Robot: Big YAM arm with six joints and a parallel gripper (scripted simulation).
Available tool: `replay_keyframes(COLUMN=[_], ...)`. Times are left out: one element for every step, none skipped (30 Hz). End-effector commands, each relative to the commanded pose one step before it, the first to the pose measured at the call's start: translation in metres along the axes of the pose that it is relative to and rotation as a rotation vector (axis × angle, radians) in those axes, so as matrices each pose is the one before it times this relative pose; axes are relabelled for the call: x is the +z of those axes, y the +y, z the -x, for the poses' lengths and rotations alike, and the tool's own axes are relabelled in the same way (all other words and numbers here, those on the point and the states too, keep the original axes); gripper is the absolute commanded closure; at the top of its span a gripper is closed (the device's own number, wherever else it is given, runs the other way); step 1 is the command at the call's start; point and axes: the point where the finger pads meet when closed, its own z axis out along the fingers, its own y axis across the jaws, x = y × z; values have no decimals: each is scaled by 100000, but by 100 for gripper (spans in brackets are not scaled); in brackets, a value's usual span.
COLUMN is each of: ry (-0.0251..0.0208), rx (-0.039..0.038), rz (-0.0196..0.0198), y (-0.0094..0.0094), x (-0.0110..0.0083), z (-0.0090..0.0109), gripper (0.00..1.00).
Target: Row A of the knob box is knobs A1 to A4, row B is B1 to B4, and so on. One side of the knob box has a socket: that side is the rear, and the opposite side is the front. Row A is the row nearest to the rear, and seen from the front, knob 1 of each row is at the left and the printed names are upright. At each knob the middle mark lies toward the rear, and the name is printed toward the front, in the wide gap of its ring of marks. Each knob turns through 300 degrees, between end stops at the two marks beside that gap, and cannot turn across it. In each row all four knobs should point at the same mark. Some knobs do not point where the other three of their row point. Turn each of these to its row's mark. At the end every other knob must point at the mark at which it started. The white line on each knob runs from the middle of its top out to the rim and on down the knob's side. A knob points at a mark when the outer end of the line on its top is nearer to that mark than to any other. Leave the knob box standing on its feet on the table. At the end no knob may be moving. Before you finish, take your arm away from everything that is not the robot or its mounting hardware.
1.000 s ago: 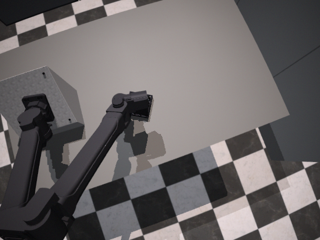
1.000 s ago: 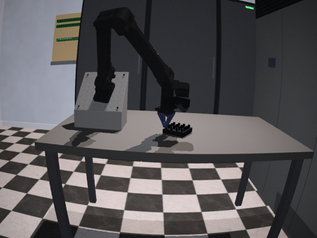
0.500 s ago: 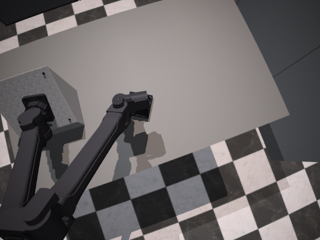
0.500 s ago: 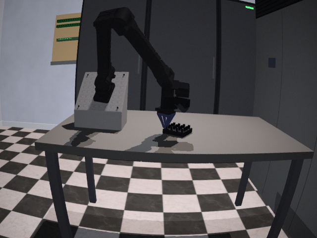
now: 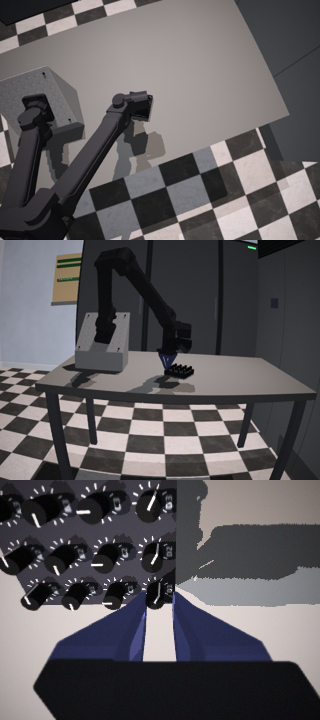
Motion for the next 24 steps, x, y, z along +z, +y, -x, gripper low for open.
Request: replay_keyframes(ry=[-2437, 0, 0, -41, -268, -460, -256, 0, 0, -704, -22, -27, -31, -35, -36, -36, -25, -17, 5, -14, -15, -7, -3, -1], rx=[4043, 0, 0, 32, 204, -212, -1007, 0, 0, -293, 19, 23, 27, 31, 33, 35, 35, 35, 34, 31, 28, 25, 21, 17], rz=[829, 0, 0, 21, 137, 257, 223, 0, 0, 387, -13, -13, -12, -12, -7, -3, 23, 39, 80, 35, 28, 36, 35, 31], y=[243, 0, 0, 7, 42, 82, 79, 0, 0, 127, -1, 0, 0, 0, 1, 2, 6, 10, 16, 8, 7, 8, 8, 7], x=[-176, 0, 0, -17, -108, -270, -479, 0, 0, -485, -155, -194, -229, -260, -284, -301, -309, -309, -301, -285, -261, -230, -195, -156], z=[1466, 0, 0, 11, 73, 123, 60, 0, 0, 197, 15, 19, 22, 24, 26, 27, 25, 24, 19, 21, 20, 16, 13, 10], gripper=[81, 81, 81, 81, 81, 81, 81, 81, 81, 81, 81, 81, 81, 81, 81, 81, 81, 81, 81, 81, 81, 81, 81, 81])
